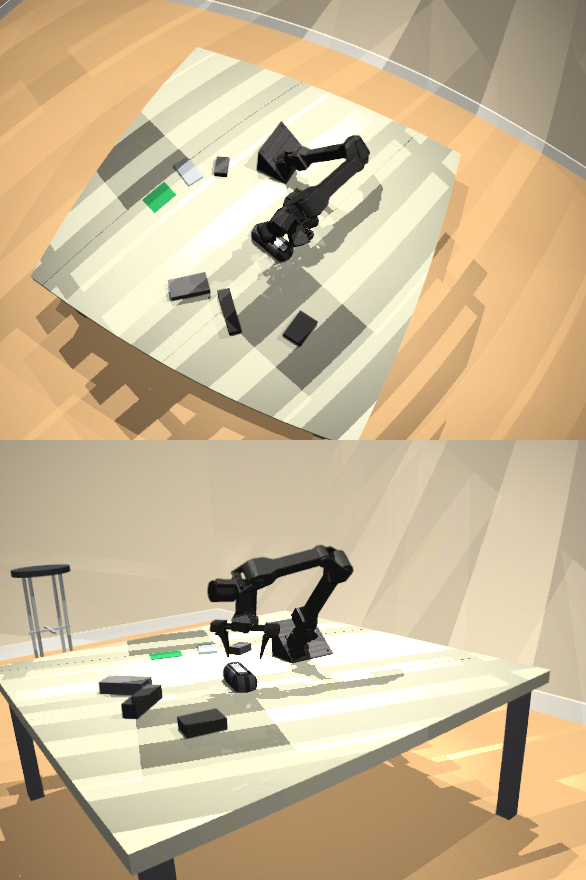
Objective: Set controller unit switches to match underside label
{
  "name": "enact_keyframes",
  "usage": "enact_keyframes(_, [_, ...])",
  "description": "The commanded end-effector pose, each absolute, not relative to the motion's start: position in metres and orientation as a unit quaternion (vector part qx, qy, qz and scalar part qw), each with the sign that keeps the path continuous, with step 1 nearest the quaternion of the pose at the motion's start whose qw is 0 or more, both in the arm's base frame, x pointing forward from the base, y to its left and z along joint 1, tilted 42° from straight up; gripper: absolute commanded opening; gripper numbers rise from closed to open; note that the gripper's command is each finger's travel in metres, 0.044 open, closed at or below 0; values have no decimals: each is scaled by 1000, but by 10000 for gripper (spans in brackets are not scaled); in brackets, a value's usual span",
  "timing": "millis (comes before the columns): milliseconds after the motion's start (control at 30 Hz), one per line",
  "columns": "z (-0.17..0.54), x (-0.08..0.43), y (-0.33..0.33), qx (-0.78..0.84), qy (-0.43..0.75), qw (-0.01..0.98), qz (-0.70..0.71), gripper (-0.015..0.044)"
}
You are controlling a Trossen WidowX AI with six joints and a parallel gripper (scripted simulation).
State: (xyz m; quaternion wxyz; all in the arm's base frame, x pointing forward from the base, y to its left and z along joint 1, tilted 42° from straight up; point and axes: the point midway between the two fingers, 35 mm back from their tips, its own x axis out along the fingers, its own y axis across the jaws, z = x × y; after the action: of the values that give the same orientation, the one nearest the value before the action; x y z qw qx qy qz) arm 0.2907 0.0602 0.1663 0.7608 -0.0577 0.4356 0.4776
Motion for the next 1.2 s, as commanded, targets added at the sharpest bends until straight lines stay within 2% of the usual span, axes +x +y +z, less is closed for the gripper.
enact_keyframes(0, [169,299,68,-146,394,727,543,440])
enact_keyframes(167, [172,304,74,-212,352,692,593,440])
enact_keyframes(1167, [145,308,98,-213,352,693,593,440])
